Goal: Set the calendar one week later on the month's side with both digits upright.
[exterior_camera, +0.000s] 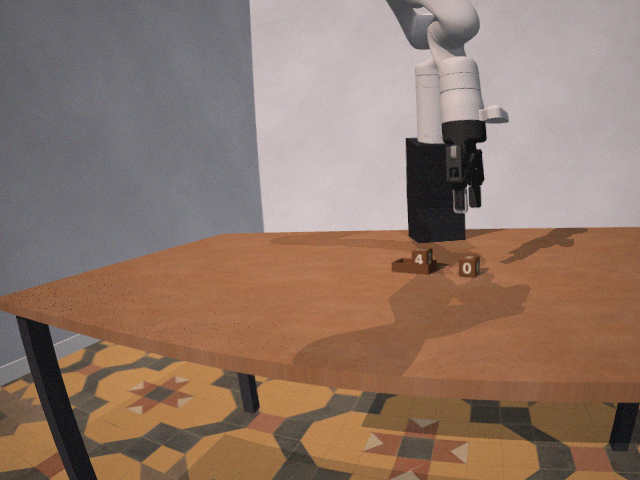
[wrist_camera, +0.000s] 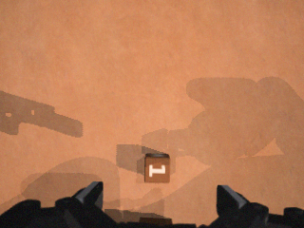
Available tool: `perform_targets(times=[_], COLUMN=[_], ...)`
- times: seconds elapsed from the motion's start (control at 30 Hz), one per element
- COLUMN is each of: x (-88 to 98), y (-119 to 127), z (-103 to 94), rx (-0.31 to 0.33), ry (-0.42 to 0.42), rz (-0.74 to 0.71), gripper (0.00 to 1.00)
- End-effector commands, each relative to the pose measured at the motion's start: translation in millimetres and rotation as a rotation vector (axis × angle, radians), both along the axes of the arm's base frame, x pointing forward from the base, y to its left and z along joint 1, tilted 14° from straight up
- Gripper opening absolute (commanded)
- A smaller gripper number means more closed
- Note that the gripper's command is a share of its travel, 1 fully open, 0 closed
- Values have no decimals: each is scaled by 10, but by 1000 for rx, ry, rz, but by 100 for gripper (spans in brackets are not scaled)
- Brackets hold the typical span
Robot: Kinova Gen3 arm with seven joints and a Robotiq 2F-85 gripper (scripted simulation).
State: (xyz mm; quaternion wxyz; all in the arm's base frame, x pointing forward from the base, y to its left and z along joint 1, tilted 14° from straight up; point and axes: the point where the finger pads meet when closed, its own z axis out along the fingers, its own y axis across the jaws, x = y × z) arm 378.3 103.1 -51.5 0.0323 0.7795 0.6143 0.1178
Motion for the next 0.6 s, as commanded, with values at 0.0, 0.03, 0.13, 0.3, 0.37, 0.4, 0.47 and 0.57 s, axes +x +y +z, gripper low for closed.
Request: perform_targets(times=[0.0, 0.03, 0.13, 0.3, 0.37, 0.4, 0.47, 0.57], x=[-3, -3, 6, 8, 8, 8, 8, 8], y=[5, 5, 10, 10, 10, 10, 10, 10], z=[-24, -24, -74, -81, -81, -81, -81, -81], rx=[1, 1, 2, 2, 2, 2, 2, 2], ry=[2, 2, 3, 3, 3, 3, 3, 3], rz=[-1, -1, -5, -5, -5, -5, -5, -5], gripper=[100, 100, 100, 46, 46, 46, 46, 46])
